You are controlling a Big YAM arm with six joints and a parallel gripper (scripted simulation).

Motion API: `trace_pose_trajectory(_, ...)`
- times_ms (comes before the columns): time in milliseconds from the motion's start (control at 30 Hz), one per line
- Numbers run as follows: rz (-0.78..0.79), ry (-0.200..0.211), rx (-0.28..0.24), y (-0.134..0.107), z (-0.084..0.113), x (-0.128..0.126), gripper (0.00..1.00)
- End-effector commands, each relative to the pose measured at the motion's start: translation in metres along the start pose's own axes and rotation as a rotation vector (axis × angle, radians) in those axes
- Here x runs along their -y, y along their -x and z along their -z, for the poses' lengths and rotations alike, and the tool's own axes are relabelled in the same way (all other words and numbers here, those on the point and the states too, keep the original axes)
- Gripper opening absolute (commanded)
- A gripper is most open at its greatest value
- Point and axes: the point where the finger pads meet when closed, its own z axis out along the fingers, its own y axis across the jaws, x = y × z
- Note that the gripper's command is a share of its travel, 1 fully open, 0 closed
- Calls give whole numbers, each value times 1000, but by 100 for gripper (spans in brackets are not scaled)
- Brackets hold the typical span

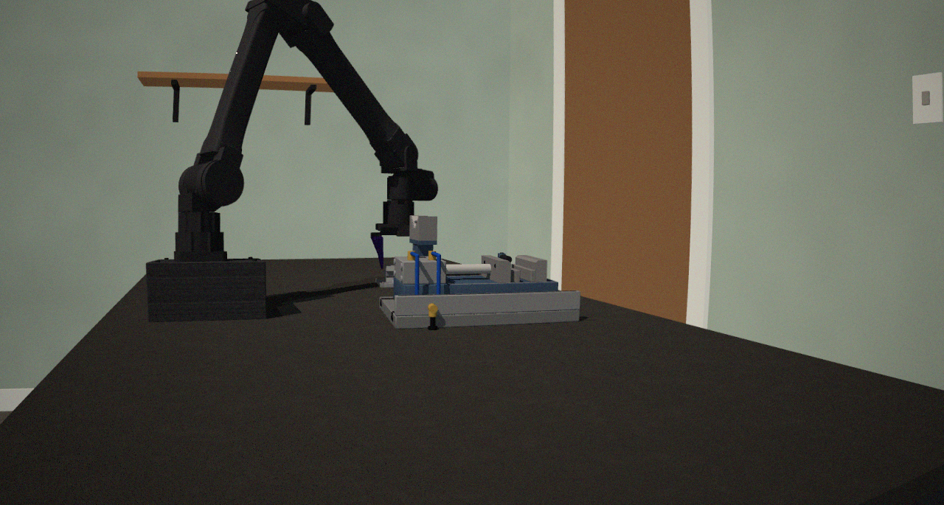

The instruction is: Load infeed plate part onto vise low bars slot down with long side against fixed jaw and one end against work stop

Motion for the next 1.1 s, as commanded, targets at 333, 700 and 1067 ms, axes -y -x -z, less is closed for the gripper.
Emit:
trace_pose_trajectory(333,3,4,-2,6,-19,-2,81)
trace_pose_trajectory(700,4,0,1,7,-22,0,81)
trace_pose_trajectory(1067,4,2,-1,7,-22,-1,81)
